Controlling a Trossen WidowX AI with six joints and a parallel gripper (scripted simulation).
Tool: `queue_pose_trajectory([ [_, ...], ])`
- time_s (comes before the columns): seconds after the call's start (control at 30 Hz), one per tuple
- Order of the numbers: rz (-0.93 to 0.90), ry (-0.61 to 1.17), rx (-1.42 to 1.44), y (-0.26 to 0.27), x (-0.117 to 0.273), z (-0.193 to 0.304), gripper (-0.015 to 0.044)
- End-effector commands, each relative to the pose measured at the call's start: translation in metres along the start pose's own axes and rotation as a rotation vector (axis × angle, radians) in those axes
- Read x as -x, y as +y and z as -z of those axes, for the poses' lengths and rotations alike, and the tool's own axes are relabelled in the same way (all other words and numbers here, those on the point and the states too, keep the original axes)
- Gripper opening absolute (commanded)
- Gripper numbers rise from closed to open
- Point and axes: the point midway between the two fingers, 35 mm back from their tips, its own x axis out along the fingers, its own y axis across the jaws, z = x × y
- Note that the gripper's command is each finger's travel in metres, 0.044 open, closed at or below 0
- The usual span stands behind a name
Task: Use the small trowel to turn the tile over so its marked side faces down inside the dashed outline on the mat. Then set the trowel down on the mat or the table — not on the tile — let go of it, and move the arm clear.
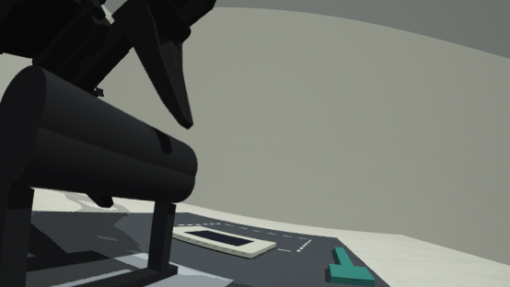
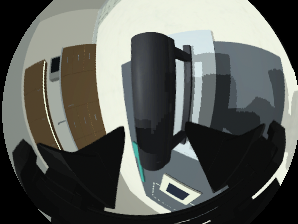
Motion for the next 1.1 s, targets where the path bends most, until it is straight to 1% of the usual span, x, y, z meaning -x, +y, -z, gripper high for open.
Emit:
queue_pose_trajectory([
  [0.0, -0.004, -0.005, 0.0, 0.002, -0.008, -0.001, 0.03],
  [0.53, -0.006, -0.005, -0.001, 0.001, -0.031, 0.0, 0.03],
  [0.73, -0.006, -0.005, -0.001, 0.001, -0.031, 0.0, 0.0142],
  [1.07, -0.006, -0.005, -0.001, 0.001, -0.031, 0.0, 0.0076],
])
